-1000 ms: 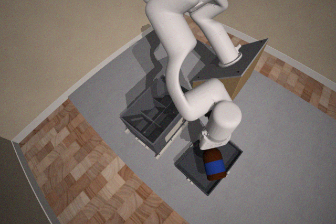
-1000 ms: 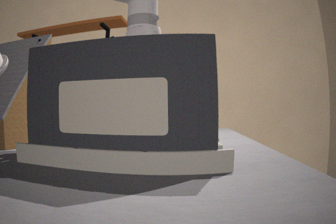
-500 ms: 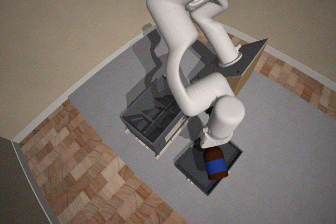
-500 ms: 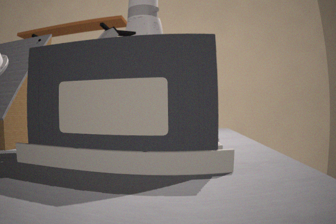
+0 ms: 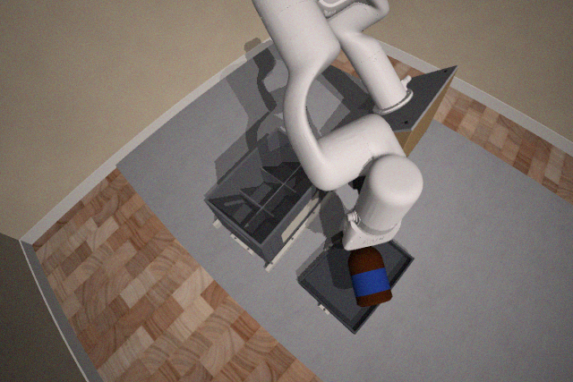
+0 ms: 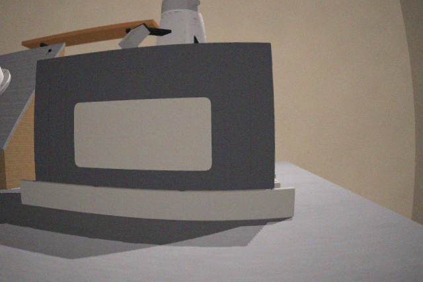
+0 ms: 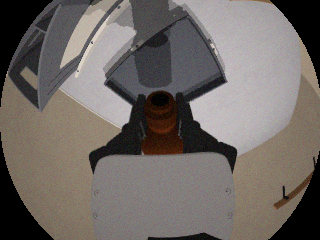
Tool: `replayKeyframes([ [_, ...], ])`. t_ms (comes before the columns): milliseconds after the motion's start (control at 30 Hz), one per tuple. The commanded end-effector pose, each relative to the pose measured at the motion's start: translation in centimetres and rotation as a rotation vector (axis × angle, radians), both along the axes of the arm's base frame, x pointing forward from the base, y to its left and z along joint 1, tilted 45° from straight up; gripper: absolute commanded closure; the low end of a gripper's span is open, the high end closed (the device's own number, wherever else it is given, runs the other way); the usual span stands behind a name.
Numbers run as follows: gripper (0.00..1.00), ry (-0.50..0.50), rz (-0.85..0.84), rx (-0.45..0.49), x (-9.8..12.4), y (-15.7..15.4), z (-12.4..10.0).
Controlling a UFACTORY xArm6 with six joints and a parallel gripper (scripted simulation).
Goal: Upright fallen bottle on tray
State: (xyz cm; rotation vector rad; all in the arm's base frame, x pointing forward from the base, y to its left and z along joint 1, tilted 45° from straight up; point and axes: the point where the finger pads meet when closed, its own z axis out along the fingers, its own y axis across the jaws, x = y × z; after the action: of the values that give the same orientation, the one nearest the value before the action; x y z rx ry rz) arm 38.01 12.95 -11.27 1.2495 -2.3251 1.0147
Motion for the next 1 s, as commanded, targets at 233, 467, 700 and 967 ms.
replayKeyframes([
  [233, 1.00, -0.003, 0.001, 0.003, 0.0, 1.1, 1.0],
  [467, 1.00, -0.003, 0.001, 0.003, 0.0, 1.6, 1.5],
  [700, 1.00, -0.003, 0.001, 0.003, 0.0, 1.9, 1.8],
  [967, 1.00, -0.003, 0.001, 0.003, 0.0, 2.1, 2.0],
])
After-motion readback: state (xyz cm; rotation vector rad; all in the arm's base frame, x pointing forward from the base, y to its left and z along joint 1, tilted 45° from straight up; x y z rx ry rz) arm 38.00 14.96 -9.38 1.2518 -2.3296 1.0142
